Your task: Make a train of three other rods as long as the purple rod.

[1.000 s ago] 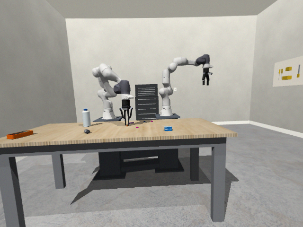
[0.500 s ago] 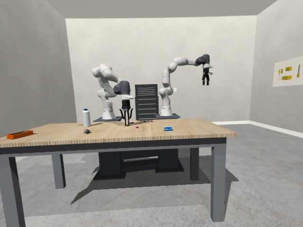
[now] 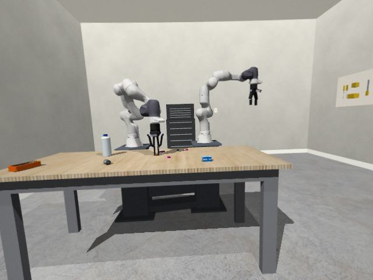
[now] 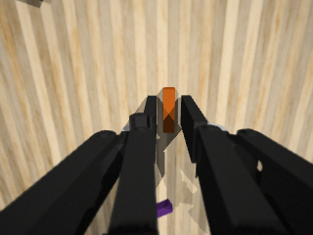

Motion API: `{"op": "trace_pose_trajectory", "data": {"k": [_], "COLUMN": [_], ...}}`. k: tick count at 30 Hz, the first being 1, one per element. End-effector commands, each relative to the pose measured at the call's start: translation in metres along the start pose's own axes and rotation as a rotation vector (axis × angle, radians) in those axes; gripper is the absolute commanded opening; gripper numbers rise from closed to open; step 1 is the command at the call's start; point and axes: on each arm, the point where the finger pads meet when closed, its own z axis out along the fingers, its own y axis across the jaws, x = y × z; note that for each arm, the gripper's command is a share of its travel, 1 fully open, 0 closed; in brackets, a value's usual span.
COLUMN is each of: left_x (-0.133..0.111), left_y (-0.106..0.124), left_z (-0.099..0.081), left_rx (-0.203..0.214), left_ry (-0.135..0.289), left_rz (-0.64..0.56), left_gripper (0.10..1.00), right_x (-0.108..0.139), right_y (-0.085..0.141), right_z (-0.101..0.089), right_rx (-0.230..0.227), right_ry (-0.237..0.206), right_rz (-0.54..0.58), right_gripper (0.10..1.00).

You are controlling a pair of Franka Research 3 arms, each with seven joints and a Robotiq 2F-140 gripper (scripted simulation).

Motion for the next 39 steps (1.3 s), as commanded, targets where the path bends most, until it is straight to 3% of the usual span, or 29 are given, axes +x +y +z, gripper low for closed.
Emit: {"op": "trace_pose_trajectory", "data": {"k": [1, 16, 17, 39], "left_x": [-0.0013, -0.0013, -0.0013, -0.0013], "left_y": [0.0005, 0.0005, 0.0005, 0.0005], "left_z": [-0.0001, -0.0001, -0.0001, -0.0001], "left_rx": [0.0, 0.0, 0.0, 0.0], "left_ry": [-0.003, -0.003, -0.003, -0.003], "left_rz": [0.004, 0.004, 0.004, 0.004], "left_gripper": [1.0, 1.0, 1.0, 1.0], "right_x": [-0.0006, -0.0006, -0.0006, -0.0006], "right_y": [0.0, 0.0, 0.0, 0.0], "right_z": [0.0015, 0.0015, 0.0015, 0.0015], "right_rx": [0.0, 0.0, 0.0, 0.0], "right_ry": [-0.001, -0.001, -0.001, -0.001], "right_rz": [0.002, 0.002, 0.002, 0.002], "right_gripper": [0.231, 0.231, 0.124, 0.124]}}
